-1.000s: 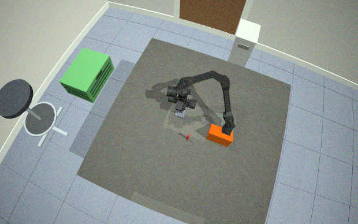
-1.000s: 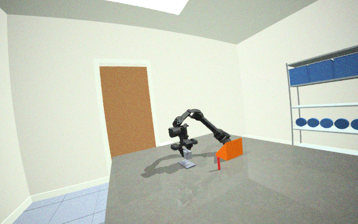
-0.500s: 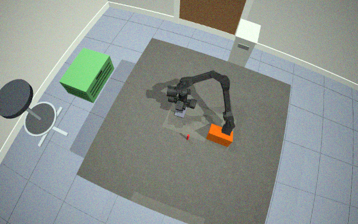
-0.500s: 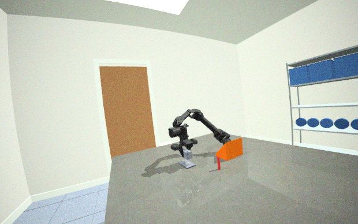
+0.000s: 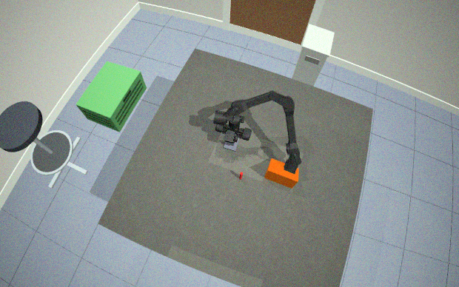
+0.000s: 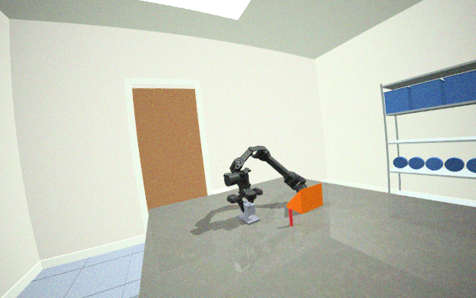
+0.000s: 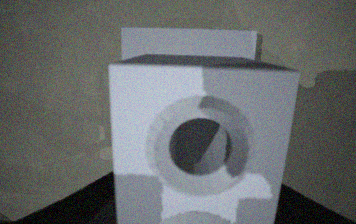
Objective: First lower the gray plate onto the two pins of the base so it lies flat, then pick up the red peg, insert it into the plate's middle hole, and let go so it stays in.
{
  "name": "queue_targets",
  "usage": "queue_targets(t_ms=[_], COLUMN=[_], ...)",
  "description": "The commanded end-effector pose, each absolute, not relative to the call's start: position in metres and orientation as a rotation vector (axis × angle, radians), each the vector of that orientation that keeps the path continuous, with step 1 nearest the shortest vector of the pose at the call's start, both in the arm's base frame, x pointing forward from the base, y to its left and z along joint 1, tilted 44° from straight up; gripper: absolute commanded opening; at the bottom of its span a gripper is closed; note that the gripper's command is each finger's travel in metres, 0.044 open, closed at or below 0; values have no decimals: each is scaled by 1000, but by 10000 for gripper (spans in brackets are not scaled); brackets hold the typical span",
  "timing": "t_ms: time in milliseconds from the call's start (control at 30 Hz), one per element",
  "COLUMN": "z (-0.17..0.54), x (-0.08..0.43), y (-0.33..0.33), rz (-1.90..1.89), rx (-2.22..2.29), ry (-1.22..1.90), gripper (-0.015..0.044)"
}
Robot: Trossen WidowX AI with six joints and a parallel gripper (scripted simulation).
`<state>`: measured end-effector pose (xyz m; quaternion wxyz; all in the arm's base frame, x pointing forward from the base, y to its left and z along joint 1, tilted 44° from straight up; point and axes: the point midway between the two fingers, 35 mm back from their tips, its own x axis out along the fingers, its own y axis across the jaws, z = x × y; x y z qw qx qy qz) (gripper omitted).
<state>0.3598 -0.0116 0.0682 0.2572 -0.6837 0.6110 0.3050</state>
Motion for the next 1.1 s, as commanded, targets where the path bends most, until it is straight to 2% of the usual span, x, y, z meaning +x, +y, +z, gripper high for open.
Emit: queue_targets(t_ms=[0, 667, 1067], z=[64, 55, 55], x=[360, 361, 361], y=[-16, -24, -24], rz=[829, 827, 827], rx=[-1859, -1855, -1855], ry=[1663, 1658, 1658], gripper=[0, 0, 315])
